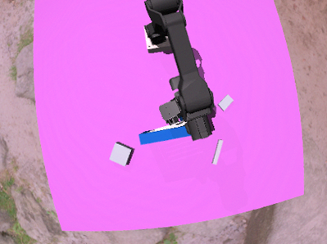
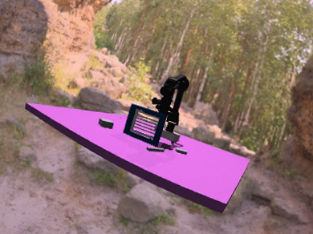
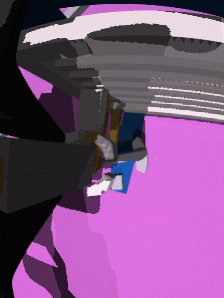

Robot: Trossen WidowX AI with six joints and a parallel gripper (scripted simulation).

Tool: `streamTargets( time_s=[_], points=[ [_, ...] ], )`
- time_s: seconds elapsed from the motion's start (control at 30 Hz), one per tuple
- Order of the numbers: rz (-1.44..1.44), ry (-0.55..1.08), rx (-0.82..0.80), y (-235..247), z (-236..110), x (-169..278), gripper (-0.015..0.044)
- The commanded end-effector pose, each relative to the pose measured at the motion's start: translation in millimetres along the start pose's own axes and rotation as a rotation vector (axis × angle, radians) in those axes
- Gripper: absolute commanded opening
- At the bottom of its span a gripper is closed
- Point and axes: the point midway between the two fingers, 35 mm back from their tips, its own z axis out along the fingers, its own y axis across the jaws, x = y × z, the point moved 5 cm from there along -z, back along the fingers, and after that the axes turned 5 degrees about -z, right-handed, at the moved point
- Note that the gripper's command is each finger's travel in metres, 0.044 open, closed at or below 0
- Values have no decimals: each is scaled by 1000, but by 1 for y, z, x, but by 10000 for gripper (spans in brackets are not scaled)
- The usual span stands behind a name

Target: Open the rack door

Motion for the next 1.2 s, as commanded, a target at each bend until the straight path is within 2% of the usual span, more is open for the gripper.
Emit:
streamTargets(
  time_s=[0.0,1.17],
  points=[
    [-84,-6,-3,-5,0,-2,24],
    [-662,-8,5,-76,1,-35,24]
  ],
)
